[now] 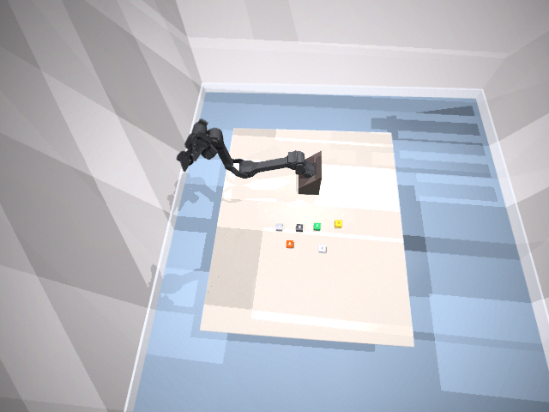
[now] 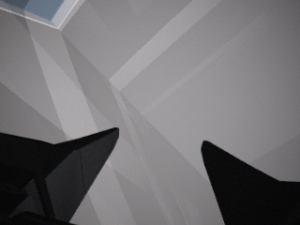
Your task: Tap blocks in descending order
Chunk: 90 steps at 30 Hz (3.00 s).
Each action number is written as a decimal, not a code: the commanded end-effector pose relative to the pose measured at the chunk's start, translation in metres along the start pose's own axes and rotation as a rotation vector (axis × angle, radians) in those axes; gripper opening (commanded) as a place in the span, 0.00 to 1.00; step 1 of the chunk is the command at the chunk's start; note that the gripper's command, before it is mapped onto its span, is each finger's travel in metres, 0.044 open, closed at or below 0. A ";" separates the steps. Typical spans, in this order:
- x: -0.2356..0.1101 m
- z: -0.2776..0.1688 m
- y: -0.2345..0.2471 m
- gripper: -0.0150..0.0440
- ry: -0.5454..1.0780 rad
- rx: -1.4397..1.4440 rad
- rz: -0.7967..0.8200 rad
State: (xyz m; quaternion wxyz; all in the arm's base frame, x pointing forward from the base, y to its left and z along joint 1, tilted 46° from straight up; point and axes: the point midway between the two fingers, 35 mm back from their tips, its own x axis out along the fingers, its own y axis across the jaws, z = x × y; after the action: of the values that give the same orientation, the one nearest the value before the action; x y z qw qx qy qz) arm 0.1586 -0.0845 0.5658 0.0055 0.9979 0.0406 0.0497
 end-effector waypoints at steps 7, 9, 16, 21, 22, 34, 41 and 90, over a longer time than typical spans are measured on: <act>-0.004 -0.023 -0.083 0.93 0.109 -0.691 0.167; 0.002 -0.019 -0.105 0.93 0.094 -0.874 0.194; 0.042 0.023 -0.171 0.93 -0.034 -1.524 0.226; 0.071 0.060 -0.192 0.93 -0.147 -1.854 0.187; 0.078 0.069 -0.195 0.93 -0.175 -1.922 0.172; 0.146 0.215 -0.178 0.93 -0.634 -2.677 -0.298; 0.151 0.307 -0.127 0.93 -0.932 -2.905 -0.877; 0.056 0.488 -0.055 0.93 -1.106 -2.314 -2.585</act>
State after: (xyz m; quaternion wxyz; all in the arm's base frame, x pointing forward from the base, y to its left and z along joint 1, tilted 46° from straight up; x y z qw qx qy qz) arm 0.2546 -0.0603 0.1202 -0.6655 0.2580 -0.6356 0.2941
